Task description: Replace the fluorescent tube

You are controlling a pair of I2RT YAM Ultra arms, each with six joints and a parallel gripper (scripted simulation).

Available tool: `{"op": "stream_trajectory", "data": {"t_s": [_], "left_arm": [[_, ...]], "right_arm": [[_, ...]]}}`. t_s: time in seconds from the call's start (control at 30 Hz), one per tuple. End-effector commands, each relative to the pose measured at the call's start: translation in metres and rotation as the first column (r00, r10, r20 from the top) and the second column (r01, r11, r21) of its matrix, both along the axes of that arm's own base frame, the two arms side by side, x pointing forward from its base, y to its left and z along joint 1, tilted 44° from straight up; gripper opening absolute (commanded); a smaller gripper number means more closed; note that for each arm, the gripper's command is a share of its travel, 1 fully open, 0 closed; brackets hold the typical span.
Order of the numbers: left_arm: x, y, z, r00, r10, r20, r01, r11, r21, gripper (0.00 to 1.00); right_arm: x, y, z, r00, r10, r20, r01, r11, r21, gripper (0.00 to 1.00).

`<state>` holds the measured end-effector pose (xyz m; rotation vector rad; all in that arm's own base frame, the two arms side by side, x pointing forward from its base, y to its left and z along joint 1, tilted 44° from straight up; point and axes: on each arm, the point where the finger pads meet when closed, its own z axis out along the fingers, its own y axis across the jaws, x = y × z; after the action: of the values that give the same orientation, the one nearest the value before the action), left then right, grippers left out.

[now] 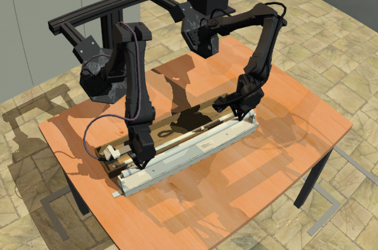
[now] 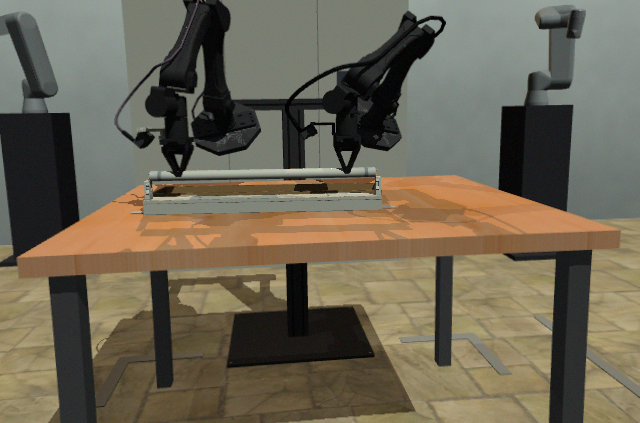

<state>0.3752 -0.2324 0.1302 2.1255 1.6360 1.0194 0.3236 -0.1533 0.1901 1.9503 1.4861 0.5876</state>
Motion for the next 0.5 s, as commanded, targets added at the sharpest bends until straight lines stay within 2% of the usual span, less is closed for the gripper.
{"op": "stream_trajectory", "data": {"t_s": [0.0, 0.13, 0.2, 0.33, 0.4, 0.47], "left_arm": [[-0.011, -0.006, -0.014, 0.999, -0.031, -0.034, 0.032, 0.999, 0.024, 0.11], [-0.009, -0.009, -0.006, 0.999, -0.033, -0.021, 0.033, 0.999, 0.011, 0.11], [-0.006, -0.012, 0.009, 0.999, -0.038, 0.018, 0.038, 0.999, -0.025, 0.11], [-0.007, -0.01, 0.0, 0.999, -0.038, 0.001, 0.038, 0.999, -0.008, 0.11], [-0.005, -0.003, -0.009, 1.0, -0.025, -0.014, 0.025, 1.0, 0.007, 0.11], [0.001, -0.004, -0.003, 1.0, -0.016, -0.007, 0.016, 1.0, 0.001, 0.11]], "right_arm": [[-0.005, -0.007, 0.006, 1.0, -0.028, 0.0, 0.028, 1.0, -0.01, 0.11], [-0.005, -0.007, 0.004, 1.0, -0.029, -0.003, 0.029, 1.0, -0.007, 0.11], [0.004, -0.002, 0.001, 1.0, -0.003, 0.003, 0.003, 1.0, -0.008, 0.11], [0.0, -0.002, 0.001, 1.0, -0.009, 0.007, 0.009, 1.0, -0.004, 0.11], [0.001, 0.0, -0.012, 1.0, -0.005, -0.021, 0.005, 1.0, 0.014, 0.11], [0.002, 0.002, -0.007, 1.0, 0.0, -0.016, 0.001, 1.0, 0.01, 0.11]]}}
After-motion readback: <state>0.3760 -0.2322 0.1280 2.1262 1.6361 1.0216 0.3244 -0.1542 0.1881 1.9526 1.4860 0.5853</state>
